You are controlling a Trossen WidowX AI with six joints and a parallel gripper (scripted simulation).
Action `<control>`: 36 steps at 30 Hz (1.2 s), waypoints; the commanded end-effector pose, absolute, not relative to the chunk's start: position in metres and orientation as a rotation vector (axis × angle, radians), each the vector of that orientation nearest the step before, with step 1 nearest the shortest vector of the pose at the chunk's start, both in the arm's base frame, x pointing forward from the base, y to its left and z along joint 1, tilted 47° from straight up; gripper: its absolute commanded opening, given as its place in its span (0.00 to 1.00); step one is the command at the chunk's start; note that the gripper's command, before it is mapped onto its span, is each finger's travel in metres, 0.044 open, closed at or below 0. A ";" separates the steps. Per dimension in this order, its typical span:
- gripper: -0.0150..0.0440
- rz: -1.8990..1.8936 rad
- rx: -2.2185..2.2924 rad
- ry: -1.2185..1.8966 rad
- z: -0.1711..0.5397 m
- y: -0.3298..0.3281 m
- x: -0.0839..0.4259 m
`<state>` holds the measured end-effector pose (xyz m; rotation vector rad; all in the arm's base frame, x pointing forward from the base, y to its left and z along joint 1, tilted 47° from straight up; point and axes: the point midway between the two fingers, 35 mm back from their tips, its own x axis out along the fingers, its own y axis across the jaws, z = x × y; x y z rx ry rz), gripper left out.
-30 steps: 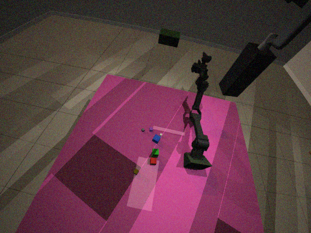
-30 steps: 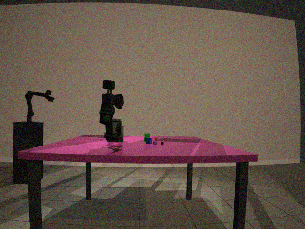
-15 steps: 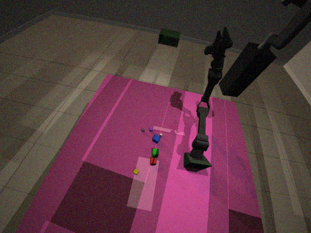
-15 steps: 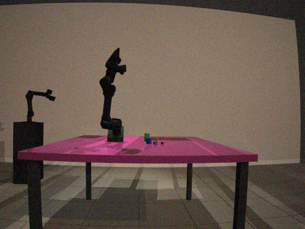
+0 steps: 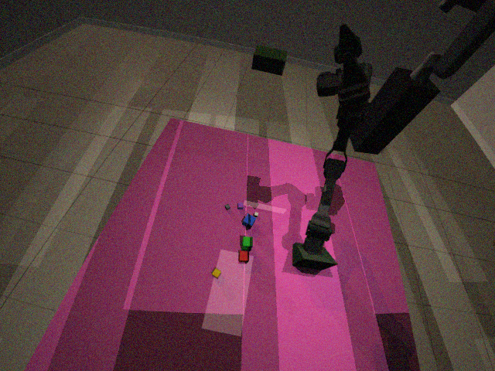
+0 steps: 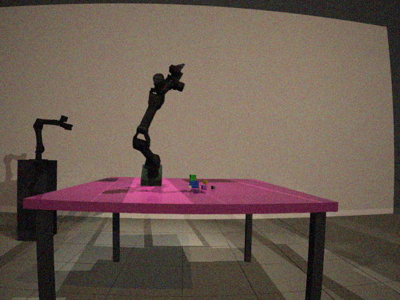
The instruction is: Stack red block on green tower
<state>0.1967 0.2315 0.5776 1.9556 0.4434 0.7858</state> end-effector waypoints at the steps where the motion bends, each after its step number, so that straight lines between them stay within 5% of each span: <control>1: 1.00 0.583 1.899 0.487 0.527 0.256 0.236; 18: 1.00 -0.424 1.506 0.633 0.240 0.246 0.359; 36: 1.00 -1.362 0.834 0.647 0.028 0.094 0.314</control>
